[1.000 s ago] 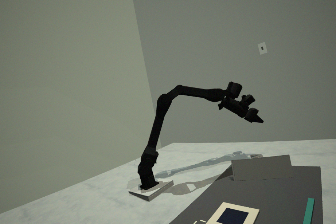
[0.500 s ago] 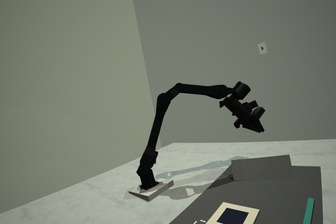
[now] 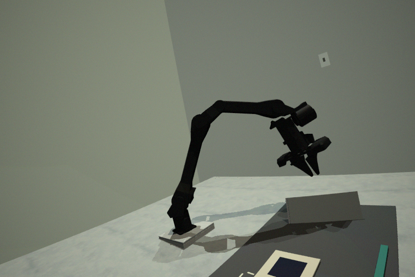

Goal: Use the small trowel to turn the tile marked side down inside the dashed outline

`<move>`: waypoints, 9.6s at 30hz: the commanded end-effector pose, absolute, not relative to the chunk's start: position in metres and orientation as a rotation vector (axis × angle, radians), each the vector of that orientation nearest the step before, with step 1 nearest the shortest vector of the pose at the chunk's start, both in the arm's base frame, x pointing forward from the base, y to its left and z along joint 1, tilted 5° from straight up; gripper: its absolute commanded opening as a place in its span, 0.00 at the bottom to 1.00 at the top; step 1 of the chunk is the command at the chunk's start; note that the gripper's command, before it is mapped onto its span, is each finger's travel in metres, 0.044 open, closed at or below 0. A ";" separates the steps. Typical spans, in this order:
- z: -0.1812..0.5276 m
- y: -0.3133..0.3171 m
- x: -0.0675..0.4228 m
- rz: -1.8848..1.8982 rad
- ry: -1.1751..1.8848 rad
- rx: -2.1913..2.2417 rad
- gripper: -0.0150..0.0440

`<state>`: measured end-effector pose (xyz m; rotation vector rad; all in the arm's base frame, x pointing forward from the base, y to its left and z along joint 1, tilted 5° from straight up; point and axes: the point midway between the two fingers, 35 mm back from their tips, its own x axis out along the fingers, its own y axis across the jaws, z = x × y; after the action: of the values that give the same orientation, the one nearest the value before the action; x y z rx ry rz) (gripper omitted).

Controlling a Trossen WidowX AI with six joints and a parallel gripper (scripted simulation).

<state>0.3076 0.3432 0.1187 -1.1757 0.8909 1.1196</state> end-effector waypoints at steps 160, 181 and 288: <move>0.080 0.235 0.299 1.629 0.942 -1.540 0.42; 0.074 0.206 0.316 1.627 0.944 -1.543 0.42; 0.091 0.192 0.324 1.623 0.944 -1.550 0.25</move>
<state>0.3235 0.1925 0.0911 -1.5496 0.9436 1.6230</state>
